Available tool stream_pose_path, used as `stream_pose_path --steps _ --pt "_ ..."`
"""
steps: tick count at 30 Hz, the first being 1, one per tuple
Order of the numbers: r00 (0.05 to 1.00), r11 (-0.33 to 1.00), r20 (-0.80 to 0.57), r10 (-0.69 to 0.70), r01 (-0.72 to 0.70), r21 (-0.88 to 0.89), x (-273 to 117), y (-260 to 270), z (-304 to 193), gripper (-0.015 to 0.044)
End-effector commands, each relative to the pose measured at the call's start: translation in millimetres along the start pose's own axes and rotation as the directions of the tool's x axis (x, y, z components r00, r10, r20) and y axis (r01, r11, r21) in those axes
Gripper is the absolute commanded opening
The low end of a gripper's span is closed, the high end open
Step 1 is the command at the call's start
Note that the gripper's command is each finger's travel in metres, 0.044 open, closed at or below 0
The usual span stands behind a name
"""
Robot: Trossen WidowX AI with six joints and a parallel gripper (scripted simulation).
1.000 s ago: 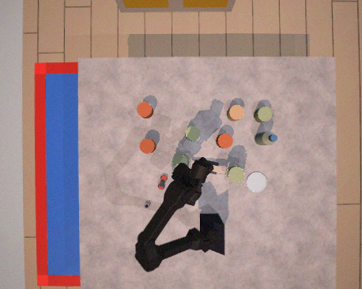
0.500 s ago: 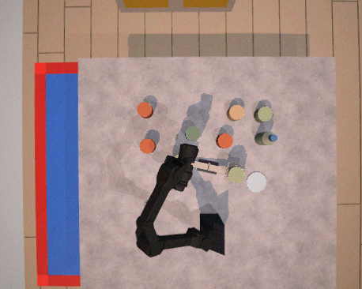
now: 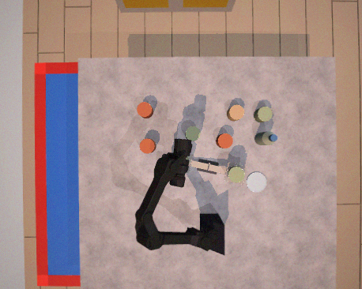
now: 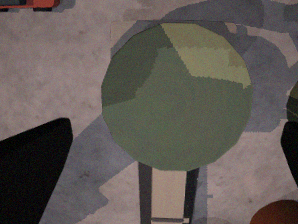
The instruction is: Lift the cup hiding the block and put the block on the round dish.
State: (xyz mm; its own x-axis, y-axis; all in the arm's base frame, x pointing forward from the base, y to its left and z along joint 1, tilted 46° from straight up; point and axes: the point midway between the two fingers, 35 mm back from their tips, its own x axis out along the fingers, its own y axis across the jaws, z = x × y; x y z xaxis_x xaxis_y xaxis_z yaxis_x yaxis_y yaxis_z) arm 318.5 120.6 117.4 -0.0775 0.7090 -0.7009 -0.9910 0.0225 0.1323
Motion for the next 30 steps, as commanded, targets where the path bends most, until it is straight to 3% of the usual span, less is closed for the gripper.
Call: stream_pose_path --steps 1,30 --pt "1.000 1.000 -0.001 -0.001 0.001 0.006 5 0 0 0.0440" --pt "1.000 1.000 0.000 -0.001 0.001 0.005 51 -1 0 0.0440"
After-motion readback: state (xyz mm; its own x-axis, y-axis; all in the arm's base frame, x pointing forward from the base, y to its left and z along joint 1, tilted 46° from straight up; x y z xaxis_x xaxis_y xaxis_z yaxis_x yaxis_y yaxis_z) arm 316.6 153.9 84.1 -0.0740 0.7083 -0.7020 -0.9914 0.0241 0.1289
